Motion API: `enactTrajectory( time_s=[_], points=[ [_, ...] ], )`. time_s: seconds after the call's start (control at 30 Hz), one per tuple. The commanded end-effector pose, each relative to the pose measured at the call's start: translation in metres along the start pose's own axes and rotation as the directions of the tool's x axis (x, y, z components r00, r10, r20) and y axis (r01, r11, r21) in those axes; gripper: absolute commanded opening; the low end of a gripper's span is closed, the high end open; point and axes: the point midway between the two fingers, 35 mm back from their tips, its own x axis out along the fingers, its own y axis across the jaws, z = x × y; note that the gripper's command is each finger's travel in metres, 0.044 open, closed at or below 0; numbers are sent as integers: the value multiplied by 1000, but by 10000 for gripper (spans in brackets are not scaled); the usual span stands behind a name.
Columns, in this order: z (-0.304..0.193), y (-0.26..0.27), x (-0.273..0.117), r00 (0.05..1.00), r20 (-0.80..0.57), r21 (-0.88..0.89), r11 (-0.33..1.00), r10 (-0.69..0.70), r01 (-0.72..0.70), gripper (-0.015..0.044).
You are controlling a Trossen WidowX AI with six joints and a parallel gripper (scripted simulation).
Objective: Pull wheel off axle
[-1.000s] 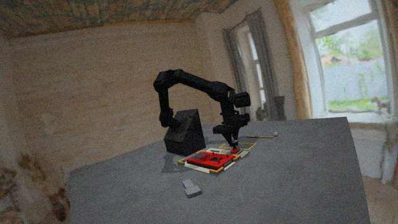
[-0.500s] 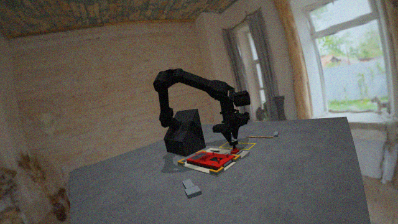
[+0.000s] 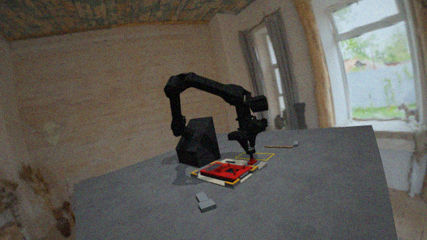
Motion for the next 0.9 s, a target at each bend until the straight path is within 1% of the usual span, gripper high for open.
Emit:
enactTrajectory(
  time_s=[0.0, 0.6, 0.7, 0.87],
  points=[
    [0, 0, -2, 1000, -1, 3, 1000, 3, -3, 0],
    [0, 0, -8, 1000, 1, 3, 1000, 3, -3, 0],
    [0, 0, -16, 1000, 1, 2, 1000, 3, -3, 0],
    [-2, 0, -41, 1000, 1, 2, 1000, 4, -4, 0]
  ],
)
